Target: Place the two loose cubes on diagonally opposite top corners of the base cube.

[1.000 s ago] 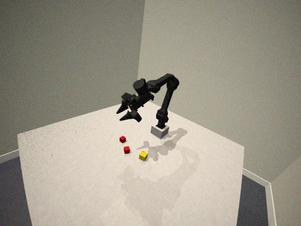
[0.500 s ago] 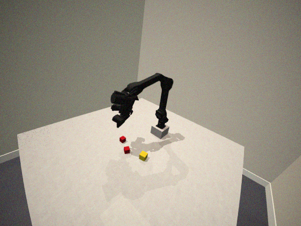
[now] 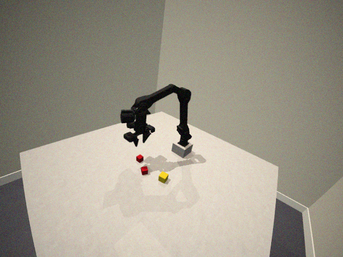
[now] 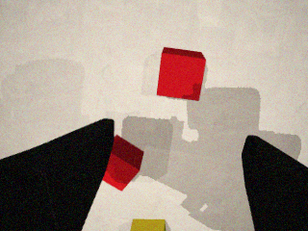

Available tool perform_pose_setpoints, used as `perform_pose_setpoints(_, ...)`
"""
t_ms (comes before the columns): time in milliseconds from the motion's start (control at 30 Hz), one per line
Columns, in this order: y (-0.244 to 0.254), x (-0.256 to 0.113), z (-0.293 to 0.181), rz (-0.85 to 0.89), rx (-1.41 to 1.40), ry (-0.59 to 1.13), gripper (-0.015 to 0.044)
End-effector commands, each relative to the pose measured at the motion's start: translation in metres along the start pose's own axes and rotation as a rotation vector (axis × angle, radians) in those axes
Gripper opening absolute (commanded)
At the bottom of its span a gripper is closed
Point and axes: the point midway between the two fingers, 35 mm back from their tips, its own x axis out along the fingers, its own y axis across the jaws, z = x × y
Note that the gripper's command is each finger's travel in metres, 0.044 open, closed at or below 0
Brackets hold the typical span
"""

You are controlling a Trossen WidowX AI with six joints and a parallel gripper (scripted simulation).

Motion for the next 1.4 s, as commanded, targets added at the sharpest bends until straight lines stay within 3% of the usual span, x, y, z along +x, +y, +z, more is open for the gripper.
perform_pose_setpoints(0, 0.000, 0.009, 0.000, -0.009, 0.015, 0.012, 0.0265)
perform_pose_setpoints(200, -0.001, 0.063, -0.001, -0.009, 0.015, 0.012, 0.0265)
perform_pose_setpoints(1367, -0.002, 0.112, -0.002, -0.010, 0.015, 0.012, 0.0265)
